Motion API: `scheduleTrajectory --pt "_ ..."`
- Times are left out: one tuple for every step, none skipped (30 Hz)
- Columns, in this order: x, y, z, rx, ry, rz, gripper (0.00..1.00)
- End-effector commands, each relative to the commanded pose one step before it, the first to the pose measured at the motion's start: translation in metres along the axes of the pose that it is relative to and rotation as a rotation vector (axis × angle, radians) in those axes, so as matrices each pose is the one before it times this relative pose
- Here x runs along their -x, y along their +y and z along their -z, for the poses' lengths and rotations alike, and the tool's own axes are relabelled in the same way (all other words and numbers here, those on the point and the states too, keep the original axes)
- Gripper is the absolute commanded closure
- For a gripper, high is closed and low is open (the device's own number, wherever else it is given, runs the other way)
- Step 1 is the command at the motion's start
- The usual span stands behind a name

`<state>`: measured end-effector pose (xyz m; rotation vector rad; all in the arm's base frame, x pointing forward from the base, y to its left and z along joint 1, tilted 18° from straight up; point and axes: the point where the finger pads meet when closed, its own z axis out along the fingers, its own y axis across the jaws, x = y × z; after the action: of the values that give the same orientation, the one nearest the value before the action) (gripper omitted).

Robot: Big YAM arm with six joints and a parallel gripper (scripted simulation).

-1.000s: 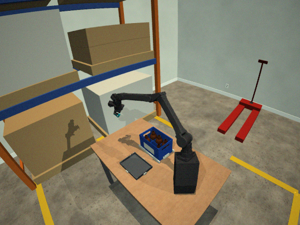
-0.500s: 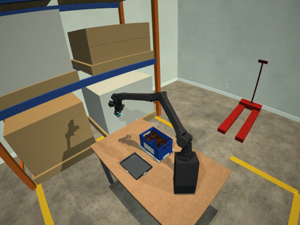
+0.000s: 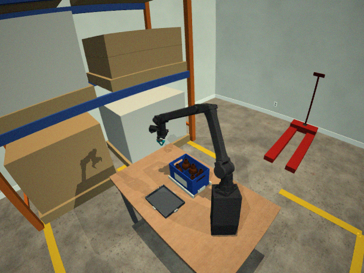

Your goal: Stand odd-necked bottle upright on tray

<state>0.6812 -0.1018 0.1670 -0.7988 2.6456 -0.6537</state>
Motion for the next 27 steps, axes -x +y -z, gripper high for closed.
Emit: scheduleTrajectory --pt "-0.04241 -0.00478 0.00787 -0.00428 0.0006 0.04037 0.0" --pt "-0.02028 0.00752 -0.00067 0.01565 0.01057 0.00795 0.0" --pt "-0.02011 0.0085 -0.00079 0.01588 0.01002 0.00761 0.0" --pt "-0.01969 0.00936 -0.00091 0.01593 0.00937 0.0072 0.0" --pt "-0.01906 0.01007 -0.00104 0.0158 0.00865 0.00675 0.0" --pt "-0.01822 0.01059 -0.00117 0.01549 0.00788 0.00626 0.0" --pt "-0.0172 0.0109 -0.00129 0.015 0.00709 0.00575 0.0" --pt "-0.01602 0.01098 -0.00139 0.01434 0.00629 0.00523 0.0" --pt "-0.01474 0.01083 -0.00146 0.01351 0.00551 0.0047 0.0" --pt "-0.01336 0.01046 -0.00149 0.01255 0.00476 0.00417 0.0" --pt "0.0 0.0 0.0 0.0 0.0 0.0 0.0" --pt "0.0 0.0 0.0 0.0 0.0 0.0 0.0" --pt "-0.01193 0.00988 -0.00148 0.01146 0.00406 0.00366 0.0" --pt "-0.01047 0.00912 -0.00143 0.01027 0.0034 0.00316 0.0" --pt "-0.00901 0.00819 -0.00133 0.00901 0.00281 0.00268 0.0" --pt "-0.00758 0.00715 -0.0012 0.00771 0.00227 0.00223 0.0" --pt "-0.0062 0.00603 -0.00104 0.0064 0.00179 0.00181 0.0" --pt "-0.00489 0.00488 -0.00087 0.00511 0.00137 0.00141 0.0" --pt "-0.00368 0.00374 -0.00068 0.00388 0.00101 0.00106 0.0" --pt "-0.00259 0.00267 -0.00049 0.00275 0.0007 0.00074 0.0" --pt "-0.00165 0.00172 -0.00032 0.00176 0.00044 0.00047 0.0" --pt "-0.00202 0.00617 -0.01021 0.024 0.01406 0.00488 0.0" --pt "0.00173 -0.00208 -0.00142 0.00079 0.00012 0.00081 0.0" --pt "0.01269 -0.01353 0.00914 -0.02826 -0.02093 0.00573 0.0" --pt "0.0019 0.00011 0.00061 -0.00124 -0.00194 0.0035 0.0" --pt "-0.00013 -0.00148 0.00453 -0.00939 -0.0052 -0.00192 1.0" --pt "-0.00189 0.00191 -0.00001 0.00153 0.00196 -0.00077 1.0"
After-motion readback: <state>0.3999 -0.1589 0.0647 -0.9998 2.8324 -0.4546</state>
